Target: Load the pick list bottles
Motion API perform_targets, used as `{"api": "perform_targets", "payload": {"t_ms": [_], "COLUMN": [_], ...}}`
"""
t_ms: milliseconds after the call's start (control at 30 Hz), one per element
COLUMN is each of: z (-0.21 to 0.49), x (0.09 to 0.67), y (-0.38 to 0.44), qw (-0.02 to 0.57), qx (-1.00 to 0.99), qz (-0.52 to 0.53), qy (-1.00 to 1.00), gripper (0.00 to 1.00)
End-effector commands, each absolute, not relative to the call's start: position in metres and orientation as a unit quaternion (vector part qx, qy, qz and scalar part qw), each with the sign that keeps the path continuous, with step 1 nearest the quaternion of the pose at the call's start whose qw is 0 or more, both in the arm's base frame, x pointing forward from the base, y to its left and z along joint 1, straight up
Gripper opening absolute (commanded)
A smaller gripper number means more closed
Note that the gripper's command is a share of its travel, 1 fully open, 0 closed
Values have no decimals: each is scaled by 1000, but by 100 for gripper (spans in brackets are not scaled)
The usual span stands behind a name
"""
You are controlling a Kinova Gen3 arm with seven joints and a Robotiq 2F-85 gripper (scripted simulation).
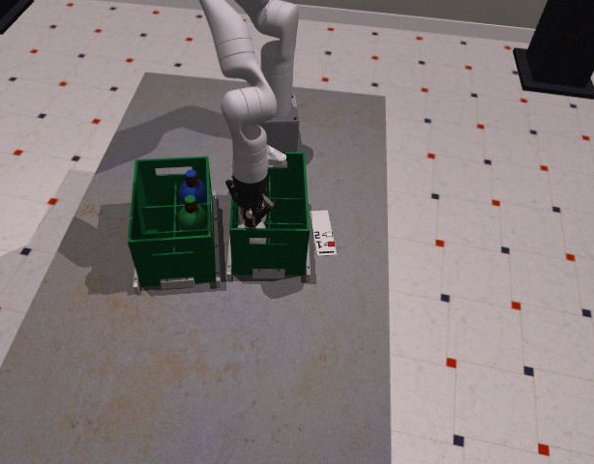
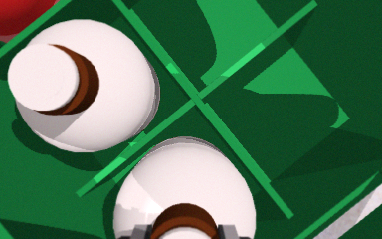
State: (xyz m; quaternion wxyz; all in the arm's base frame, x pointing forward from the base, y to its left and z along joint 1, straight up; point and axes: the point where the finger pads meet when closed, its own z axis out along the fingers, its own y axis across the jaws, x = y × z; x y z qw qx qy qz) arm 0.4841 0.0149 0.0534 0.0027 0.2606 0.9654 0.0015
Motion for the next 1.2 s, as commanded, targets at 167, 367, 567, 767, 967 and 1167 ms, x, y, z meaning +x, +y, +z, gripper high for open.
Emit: {"api": "perform_targets", "payload": {"t_ms": [167, 367, 567, 767, 967, 1167], "z": [51, 49, 46, 43, 41, 38], "x": [485, 485, 485, 485, 485, 485], "y": [15, 15, 15, 15, 15, 15], "qw": [4, 4, 4, 4, 4, 4], "qx": [261, 261, 261, 261, 261, 261], "qz": [2, 2, 2, 2, 2, 2], "qy": [965, 965, 965, 965, 965, 965], "gripper": [10, 10, 10, 10, 10, 10]}}
